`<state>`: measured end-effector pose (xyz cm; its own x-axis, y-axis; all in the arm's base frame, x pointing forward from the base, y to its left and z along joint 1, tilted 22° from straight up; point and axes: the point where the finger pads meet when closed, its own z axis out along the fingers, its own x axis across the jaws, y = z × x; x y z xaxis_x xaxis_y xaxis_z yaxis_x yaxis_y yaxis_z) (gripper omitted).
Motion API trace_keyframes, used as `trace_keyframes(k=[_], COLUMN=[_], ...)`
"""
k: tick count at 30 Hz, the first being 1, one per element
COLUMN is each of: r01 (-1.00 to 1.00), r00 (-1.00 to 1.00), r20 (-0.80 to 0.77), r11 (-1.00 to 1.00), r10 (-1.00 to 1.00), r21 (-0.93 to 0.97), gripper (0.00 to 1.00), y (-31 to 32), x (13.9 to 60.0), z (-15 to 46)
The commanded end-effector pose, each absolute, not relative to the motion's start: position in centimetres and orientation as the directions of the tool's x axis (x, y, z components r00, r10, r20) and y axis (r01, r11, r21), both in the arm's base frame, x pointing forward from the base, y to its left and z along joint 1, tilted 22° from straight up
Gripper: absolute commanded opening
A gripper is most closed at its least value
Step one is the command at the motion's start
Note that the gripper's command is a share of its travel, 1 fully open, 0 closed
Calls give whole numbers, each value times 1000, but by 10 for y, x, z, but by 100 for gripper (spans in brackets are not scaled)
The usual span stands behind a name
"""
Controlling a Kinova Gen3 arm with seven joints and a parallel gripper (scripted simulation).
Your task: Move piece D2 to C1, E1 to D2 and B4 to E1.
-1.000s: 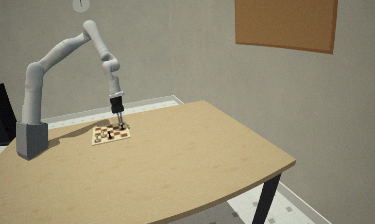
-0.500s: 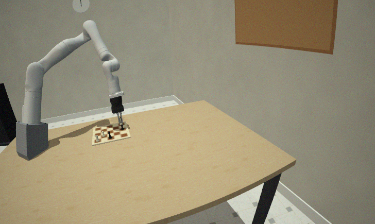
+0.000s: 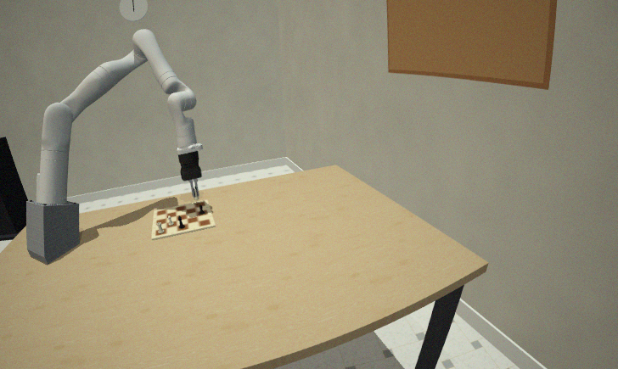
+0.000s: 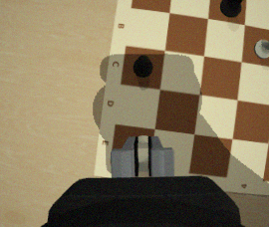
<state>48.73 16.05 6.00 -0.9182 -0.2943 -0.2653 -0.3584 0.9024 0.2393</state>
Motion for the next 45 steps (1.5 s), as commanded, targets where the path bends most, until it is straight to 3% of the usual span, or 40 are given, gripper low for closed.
trace_keyframes(k=[1, 12, 29, 45], r01=[-365, -365, -377, -603], r00=[-912, -912, -906, -775], r20=[-289, -289, -293, -346], r11=[899, 899, 895, 783], r10=[-292, -292, -304, -529], r21=[242, 242, 238, 153], gripper=[0, 0, 0, 0], y=[159, 144, 142, 121], x=[489, 481, 480, 470], z=[88, 130, 131, 121])
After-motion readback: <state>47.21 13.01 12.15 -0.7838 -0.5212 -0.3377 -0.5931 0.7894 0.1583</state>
